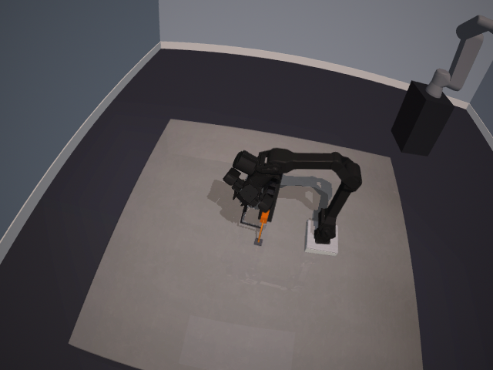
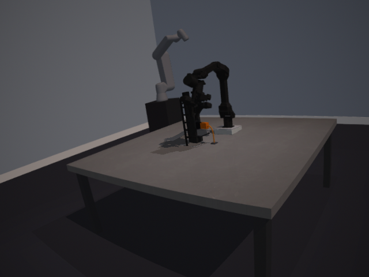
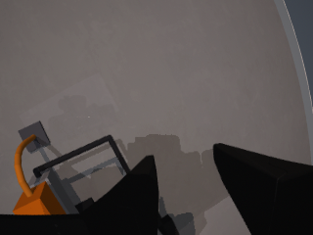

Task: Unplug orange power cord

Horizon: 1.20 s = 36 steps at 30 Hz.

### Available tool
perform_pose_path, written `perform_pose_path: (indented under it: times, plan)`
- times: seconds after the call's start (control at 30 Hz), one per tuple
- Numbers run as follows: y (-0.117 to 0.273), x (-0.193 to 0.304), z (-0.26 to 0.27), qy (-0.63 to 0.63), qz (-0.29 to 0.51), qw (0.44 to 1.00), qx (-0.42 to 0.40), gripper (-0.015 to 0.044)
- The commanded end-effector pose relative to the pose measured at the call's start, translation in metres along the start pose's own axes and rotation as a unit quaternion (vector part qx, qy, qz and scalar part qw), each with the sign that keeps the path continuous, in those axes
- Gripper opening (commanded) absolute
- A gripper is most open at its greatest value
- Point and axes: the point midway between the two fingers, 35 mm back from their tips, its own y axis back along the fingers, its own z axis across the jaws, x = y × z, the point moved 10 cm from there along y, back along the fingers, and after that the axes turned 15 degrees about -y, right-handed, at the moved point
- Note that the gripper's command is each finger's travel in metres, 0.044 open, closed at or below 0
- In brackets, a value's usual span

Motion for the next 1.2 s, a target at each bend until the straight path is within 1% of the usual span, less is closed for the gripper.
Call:
perform_pose_path:
  times: [0.0,0.1,0.17,0.5,1.17]
  plan:
    - [-0.013,-0.001,0.033,0.043,0.042,0.994,-0.097,0.0160]
    - [-0.019,0.001,0.062,0.081,0.083,0.977,-0.179,0.0160]
    - [-0.020,0.001,0.069,0.089,0.092,0.972,-0.198,0.0160]
    - [-0.020,0.003,0.066,0.089,0.092,0.972,-0.198,0.0160]
    - [-0.019,0.032,0.053,0.089,0.093,0.972,-0.197,0.0160]
